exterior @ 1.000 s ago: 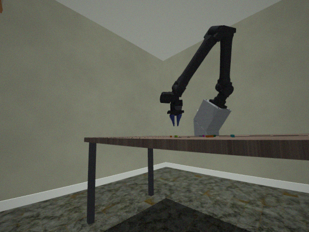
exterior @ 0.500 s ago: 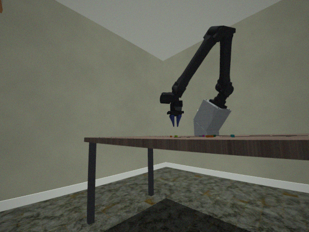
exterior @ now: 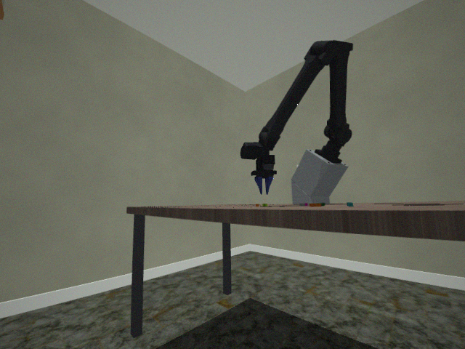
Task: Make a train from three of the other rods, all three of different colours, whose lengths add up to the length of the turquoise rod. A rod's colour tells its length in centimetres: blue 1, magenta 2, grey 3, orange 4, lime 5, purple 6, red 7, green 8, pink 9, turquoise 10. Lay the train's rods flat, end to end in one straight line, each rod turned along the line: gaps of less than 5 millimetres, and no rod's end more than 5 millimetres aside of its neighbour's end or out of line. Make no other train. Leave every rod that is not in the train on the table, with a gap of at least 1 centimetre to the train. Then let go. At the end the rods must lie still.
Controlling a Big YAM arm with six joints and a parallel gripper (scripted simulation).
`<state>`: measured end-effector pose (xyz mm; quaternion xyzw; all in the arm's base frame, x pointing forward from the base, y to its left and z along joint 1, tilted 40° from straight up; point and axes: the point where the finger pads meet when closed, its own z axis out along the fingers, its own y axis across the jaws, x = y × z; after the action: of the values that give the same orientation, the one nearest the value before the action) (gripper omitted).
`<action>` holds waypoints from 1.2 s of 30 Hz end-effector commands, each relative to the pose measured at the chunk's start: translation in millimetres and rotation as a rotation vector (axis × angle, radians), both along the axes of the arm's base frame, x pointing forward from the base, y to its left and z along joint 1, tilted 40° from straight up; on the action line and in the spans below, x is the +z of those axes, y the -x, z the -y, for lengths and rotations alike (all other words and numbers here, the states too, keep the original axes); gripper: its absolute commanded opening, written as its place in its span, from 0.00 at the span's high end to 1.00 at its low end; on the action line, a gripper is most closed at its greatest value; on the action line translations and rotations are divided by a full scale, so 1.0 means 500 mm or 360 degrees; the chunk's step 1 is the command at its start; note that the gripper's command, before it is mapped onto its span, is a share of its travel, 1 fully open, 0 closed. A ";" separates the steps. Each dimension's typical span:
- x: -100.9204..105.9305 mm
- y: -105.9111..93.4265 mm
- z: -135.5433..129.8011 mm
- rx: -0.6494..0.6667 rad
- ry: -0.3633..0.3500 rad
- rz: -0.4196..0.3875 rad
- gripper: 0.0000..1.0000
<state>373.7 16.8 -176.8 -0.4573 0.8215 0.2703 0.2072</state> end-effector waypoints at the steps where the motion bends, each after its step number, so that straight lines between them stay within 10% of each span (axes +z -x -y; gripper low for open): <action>1: -0.012 -0.014 -0.018 0.0002 -0.0005 0.0001 0.77; 36: -0.050 -0.017 -0.050 0.0002 -0.0007 -0.0006 0.77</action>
<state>375.9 35.9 -200.0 -0.4547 0.8230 0.2725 0.2044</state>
